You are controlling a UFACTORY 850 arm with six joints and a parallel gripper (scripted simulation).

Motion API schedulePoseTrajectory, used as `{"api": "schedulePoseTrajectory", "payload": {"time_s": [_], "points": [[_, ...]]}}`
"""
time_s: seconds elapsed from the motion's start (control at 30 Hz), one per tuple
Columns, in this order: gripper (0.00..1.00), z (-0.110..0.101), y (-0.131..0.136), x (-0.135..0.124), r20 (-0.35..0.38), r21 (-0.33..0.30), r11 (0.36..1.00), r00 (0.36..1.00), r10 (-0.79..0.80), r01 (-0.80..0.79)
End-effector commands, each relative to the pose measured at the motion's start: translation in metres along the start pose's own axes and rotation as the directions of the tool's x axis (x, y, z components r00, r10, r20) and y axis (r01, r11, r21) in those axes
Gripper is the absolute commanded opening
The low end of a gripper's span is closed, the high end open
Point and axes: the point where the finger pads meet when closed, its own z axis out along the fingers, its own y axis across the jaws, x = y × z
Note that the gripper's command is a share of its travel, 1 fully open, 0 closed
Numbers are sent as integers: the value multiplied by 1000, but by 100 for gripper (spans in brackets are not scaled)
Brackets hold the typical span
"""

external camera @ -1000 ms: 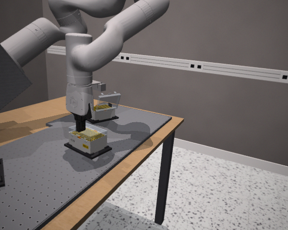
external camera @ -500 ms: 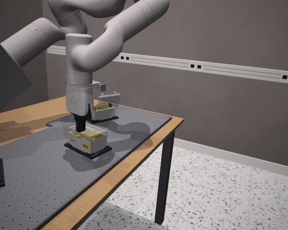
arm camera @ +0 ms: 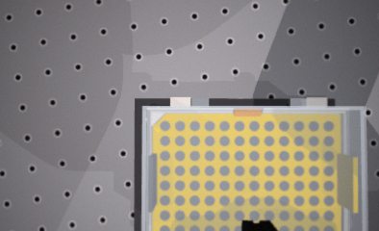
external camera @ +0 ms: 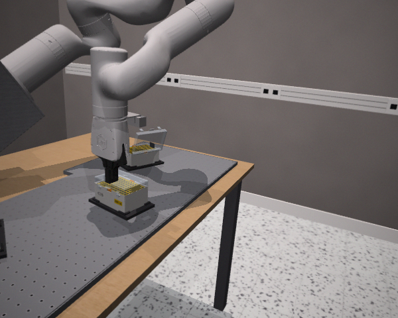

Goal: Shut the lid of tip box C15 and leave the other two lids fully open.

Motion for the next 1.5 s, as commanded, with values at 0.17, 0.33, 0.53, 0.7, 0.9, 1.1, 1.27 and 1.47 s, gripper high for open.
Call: {"api": "schedulePoseTrajectory", "payload": {"time_s": [0.17, 0.33, 0.53, 0.7, 0.9, 1.1, 1.27, 1.47], "points": [[0, 0, 0, 0, 0, -1, 1000, 1000, 0, 0], [0, -1, 0, 0, 0, -1, 1000, 1000, 0, 0], [0, -9, 0, 0, 0, -1, 1000, 1000, 0, 0], [0, -18, 0, 0, 0, -1, 1000, 1000, 0, 0], [0, -26, 0, 0, 0, -1, 1000, 1000, 0, 0], [0, -34, 0, 0, 0, -1, 1000, 1000, 0, 0], [0, -43, 0, 0, 0, -1, 1000, 1000, 0, 0], [0, -49, 0, 0, 0, -1, 1000, 1000, 0, 0]]}}
